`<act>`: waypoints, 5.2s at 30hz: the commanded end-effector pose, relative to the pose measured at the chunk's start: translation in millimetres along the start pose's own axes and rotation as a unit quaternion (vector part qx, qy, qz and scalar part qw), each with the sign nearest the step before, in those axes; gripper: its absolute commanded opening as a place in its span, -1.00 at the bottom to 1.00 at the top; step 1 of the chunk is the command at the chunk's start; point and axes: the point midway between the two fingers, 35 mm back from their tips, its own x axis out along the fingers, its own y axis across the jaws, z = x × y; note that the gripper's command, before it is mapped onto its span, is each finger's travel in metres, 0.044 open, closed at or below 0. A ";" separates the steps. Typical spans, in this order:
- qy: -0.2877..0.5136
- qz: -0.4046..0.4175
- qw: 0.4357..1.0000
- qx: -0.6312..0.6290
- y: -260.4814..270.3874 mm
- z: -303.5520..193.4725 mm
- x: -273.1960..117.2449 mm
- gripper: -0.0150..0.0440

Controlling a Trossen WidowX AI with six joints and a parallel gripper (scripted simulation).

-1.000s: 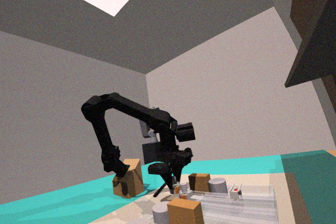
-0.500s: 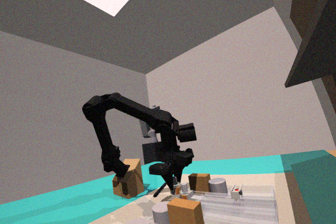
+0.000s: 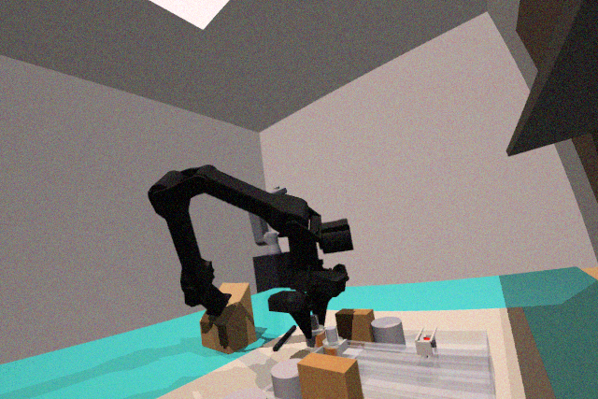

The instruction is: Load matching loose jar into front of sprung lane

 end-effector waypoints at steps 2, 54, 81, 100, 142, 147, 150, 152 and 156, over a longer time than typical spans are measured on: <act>-0.010 -0.001 1.000 0.006 0.4 10.0 -1.0 -0.49; -0.010 -0.001 1.000 0.007 -1.7 34.3 -4.0 -0.49; -0.010 -0.001 1.000 0.007 -2.4 37.6 -6.3 -0.49; -0.010 -0.001 1.000 0.007 -2.4 38.0 -6.3 -0.49; -0.010 -0.001 1.000 0.007 -2.5 42.0 -3.3 -0.49; -0.010 -0.001 1.000 0.007 -2.5 42.0 -1.8 -0.49; -0.010 -0.001 1.000 0.007 -2.5 42.0 -0.9 -0.49; -0.010 -0.001 1.000 0.007 -2.5 42.0 -0.3 -0.49; -0.010 -0.001 1.000 0.007 -2.5 42.1 0.9 -0.49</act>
